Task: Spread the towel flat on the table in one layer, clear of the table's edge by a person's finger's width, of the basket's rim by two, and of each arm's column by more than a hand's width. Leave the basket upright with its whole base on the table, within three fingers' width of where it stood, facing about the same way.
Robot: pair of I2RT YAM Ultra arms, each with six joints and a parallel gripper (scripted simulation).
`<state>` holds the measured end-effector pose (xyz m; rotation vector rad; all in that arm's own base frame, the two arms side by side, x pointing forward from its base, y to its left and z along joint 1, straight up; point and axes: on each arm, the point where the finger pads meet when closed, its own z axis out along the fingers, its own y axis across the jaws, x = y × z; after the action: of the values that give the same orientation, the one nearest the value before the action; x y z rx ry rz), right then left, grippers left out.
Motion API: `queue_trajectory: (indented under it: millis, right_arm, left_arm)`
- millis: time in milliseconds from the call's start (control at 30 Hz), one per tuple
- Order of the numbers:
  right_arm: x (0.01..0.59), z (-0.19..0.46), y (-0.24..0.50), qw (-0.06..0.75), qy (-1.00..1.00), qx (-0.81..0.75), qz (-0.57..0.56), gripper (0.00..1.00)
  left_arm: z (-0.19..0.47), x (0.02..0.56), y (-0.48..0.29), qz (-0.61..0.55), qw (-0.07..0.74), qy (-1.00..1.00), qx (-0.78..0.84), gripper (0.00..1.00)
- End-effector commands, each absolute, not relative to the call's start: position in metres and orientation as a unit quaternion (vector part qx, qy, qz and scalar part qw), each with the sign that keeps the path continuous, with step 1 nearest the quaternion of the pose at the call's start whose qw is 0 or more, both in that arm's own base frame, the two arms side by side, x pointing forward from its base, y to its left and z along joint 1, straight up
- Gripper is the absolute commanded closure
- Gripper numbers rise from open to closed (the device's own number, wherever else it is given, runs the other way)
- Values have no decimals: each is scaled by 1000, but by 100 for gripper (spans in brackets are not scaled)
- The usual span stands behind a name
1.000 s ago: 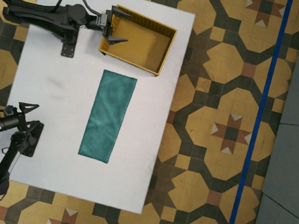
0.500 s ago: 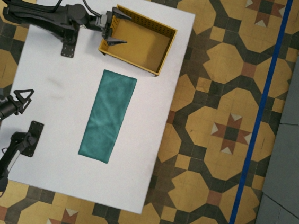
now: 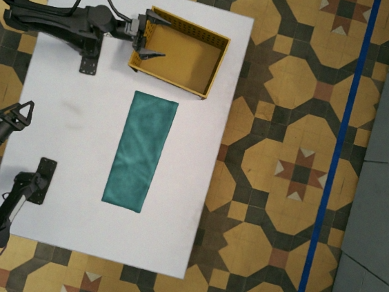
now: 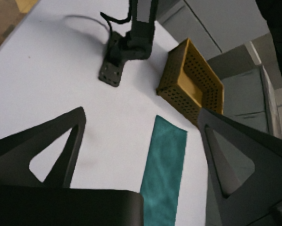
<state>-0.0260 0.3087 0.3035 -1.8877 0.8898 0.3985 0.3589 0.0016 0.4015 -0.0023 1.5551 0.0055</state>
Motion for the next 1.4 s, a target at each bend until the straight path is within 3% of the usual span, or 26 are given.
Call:
queue_trajectory:
  millis: [0,100,500,567,700,767,867,933,1167,1267,1367]
  right_arm:
    - [-48,344,331,503,402,-710,285,0]
    - [-48,344,331,504,407,-699,304,0]
    - [-86,406,344,447,429,-561,549,0]
    - [-50,406,349,495,481,-498,525,0]
    - [-23,394,364,483,484,-513,519,0]
    - [13,394,362,533,532,-463,468,0]
    - [43,415,359,539,517,-457,483,0]
    - [78,415,351,583,561,-402,428,0]
    - [168,415,320,618,591,-356,377,0]
    - [168,415,320,618,591,-356,377,0]
    - [207,421,288,654,616,-297,323,0]
  left_arm:
    - [408,358,1,0,718,696,0,0]
    - [408,358,1,0,718,696,0,0]
    - [408,358,1,0,718,696,0,0]
    - [408,358,1,0,718,696,0,0]
    - [408,358,1,0,718,696,0,0]
    - [408,358,1,0,718,696,0,0]
    - [408,358,1,0,718,696,0,0]
    - [408,358,1,0,718,696,0,0]
    - [408,358,1,0,718,696,0,0]
    - [408,358,1,0,718,696,0,0]
    - [408,358,1,0,718,696,0,0]
